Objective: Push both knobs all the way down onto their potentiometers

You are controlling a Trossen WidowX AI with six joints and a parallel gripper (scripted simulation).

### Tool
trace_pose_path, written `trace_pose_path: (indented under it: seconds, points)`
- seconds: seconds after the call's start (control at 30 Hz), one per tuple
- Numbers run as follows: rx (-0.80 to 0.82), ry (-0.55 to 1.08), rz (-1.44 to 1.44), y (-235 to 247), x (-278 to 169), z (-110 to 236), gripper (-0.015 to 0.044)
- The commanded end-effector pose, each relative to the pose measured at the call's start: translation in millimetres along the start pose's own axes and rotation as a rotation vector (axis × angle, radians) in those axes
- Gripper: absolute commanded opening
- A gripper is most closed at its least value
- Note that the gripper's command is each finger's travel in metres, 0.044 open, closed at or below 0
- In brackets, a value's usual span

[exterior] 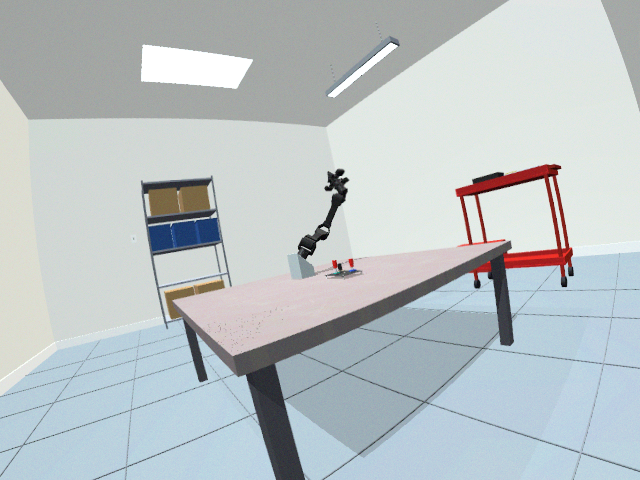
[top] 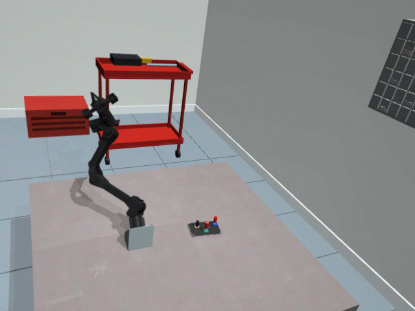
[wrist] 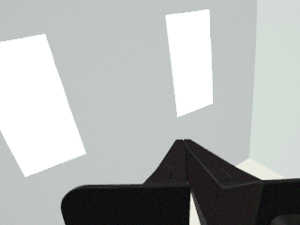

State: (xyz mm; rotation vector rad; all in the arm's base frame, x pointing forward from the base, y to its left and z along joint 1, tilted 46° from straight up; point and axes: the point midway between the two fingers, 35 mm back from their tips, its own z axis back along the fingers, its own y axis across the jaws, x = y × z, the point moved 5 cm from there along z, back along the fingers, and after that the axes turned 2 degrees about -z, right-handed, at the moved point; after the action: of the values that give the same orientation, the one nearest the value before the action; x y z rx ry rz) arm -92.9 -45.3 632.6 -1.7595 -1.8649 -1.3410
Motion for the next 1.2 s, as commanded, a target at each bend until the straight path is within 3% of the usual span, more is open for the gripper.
trace_pose_path:
  seconds: [0.0, 0.3, 0.83, 1.17]
  points:
    - [0.062, -0.004, 0.100, 22.0, -10.1, 0.2, 0.0000]
    - [0.206, -0.039, 0.325, 73.4, -32.5, 2.2, 0.0000]
    - [0.544, -0.115, 0.726, 178.1, -108.8, 27.3, 0.0000]
    - [0.685, -0.131, 0.876, 216.6, -161.1, 46.3, 0.0000]
